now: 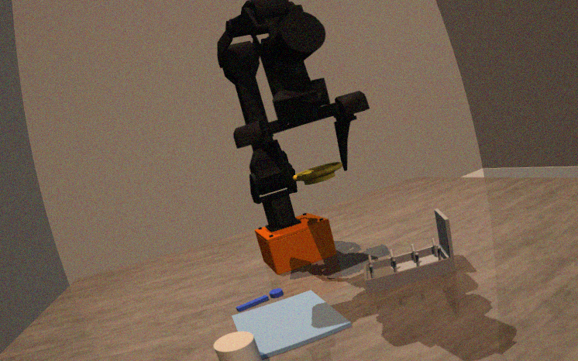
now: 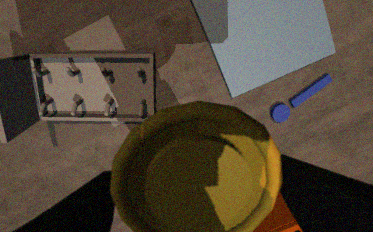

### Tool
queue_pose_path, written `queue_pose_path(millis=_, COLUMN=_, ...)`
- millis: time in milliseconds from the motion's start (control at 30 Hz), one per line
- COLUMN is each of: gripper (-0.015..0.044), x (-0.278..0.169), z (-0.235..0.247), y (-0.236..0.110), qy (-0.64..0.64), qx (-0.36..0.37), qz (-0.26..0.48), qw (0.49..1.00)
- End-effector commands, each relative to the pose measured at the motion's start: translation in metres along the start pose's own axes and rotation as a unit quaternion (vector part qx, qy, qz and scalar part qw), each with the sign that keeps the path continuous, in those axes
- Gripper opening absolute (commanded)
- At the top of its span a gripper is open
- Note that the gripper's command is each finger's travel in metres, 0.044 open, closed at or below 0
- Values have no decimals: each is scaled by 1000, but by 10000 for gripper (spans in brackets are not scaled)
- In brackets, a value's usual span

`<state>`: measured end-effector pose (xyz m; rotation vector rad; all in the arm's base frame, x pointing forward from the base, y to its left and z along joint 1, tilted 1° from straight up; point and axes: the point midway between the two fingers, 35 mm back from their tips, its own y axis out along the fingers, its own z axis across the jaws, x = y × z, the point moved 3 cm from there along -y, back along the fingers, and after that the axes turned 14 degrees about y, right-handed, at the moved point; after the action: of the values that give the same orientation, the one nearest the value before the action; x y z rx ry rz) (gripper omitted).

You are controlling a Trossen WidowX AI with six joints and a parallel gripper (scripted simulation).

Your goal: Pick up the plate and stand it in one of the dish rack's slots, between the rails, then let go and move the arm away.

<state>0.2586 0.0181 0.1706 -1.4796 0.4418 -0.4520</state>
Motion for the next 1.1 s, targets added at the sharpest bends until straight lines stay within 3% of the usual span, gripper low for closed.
queue_pose_path(millis=0, gripper=0, x=0, z=-1, y=11, qy=-32, qx=11, qz=26, qw=999)
queue_pose_path(millis=567, gripper=0, x=0, z=-2, y=51, qy=-209, qx=125, qz=112, qw=963)
queue_pose_path(millis=1067, gripper=0, x=0, z=-4, y=78, qy=-339, qx=261, qz=120, qw=896)
